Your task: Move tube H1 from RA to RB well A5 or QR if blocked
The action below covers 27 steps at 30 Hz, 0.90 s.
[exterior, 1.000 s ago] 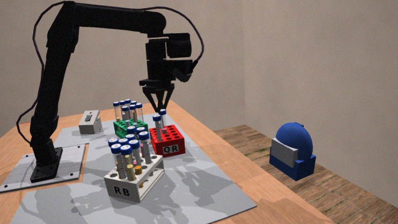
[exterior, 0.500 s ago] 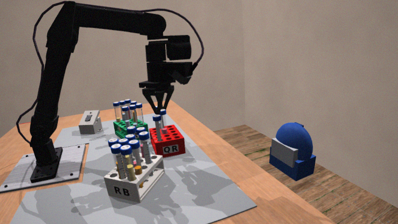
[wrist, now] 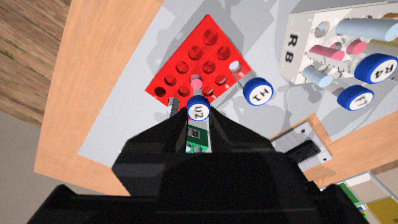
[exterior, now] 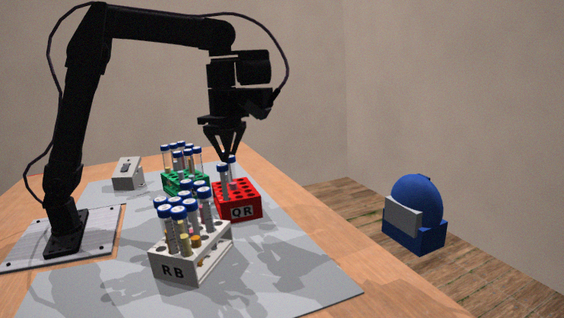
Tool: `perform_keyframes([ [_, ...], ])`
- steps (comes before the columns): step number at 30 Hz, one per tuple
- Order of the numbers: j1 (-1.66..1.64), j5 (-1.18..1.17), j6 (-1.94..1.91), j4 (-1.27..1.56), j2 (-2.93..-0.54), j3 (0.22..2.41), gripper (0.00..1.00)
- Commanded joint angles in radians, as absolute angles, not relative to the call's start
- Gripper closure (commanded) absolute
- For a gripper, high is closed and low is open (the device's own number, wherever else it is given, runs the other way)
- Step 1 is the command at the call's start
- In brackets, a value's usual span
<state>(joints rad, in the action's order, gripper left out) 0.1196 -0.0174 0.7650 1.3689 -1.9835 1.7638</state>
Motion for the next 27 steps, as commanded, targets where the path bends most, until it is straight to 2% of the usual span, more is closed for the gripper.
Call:
perform_keyframes([
  [1, 0.106, -0.025, 0.77, 1.348, -1.951, 1.772, 1.0],
  [27, 0.106, -0.025, 0.771, 1.409, -1.947, 1.822, 1.0],
])
